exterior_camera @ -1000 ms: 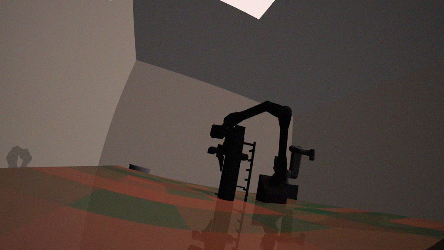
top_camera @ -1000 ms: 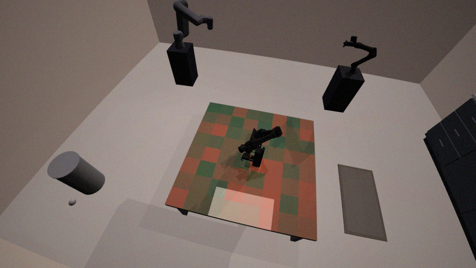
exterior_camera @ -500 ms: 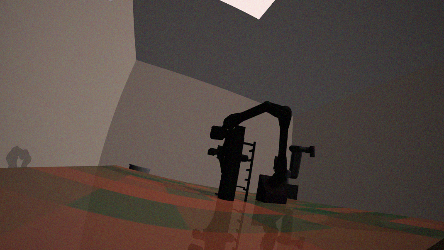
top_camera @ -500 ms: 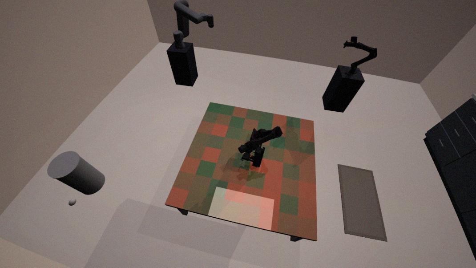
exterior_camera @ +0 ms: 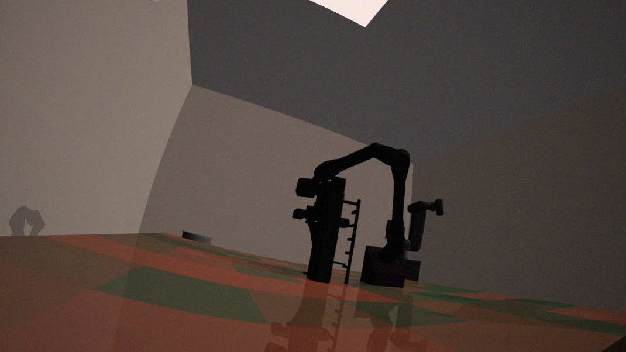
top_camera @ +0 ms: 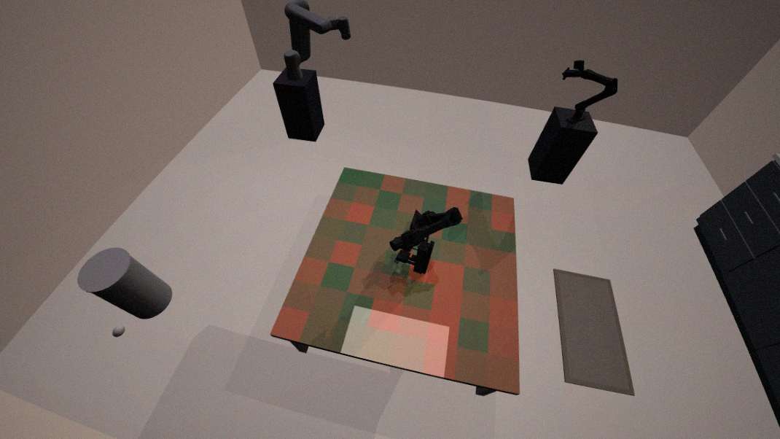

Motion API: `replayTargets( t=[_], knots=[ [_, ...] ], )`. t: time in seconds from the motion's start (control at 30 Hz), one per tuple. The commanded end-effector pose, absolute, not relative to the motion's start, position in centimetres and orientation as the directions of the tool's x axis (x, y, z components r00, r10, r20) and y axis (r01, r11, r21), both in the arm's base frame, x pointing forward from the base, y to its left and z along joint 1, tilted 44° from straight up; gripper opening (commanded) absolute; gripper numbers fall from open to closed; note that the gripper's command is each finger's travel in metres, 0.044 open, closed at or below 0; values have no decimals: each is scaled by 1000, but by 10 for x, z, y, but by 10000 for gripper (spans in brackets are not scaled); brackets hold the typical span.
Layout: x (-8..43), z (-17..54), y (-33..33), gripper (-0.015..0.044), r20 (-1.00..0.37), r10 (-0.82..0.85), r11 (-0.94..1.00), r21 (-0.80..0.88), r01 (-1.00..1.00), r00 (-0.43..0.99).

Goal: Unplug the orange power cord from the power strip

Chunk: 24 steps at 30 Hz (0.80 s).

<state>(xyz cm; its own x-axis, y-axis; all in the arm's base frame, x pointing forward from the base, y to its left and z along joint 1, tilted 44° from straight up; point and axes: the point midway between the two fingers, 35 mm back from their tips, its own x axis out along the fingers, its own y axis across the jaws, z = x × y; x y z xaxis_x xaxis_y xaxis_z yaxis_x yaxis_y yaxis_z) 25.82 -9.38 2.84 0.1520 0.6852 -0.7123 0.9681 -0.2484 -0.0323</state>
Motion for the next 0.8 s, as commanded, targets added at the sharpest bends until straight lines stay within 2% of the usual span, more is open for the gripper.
replayTargets(
  t=[0.0, 0.77],
  knots=[
    [257, 20, -105, 0, -726, 671, -251, -29, 968, 152],
    [248, -2, -134, 0, -726, 670, -253, -31, 967, 152]
  ],
)
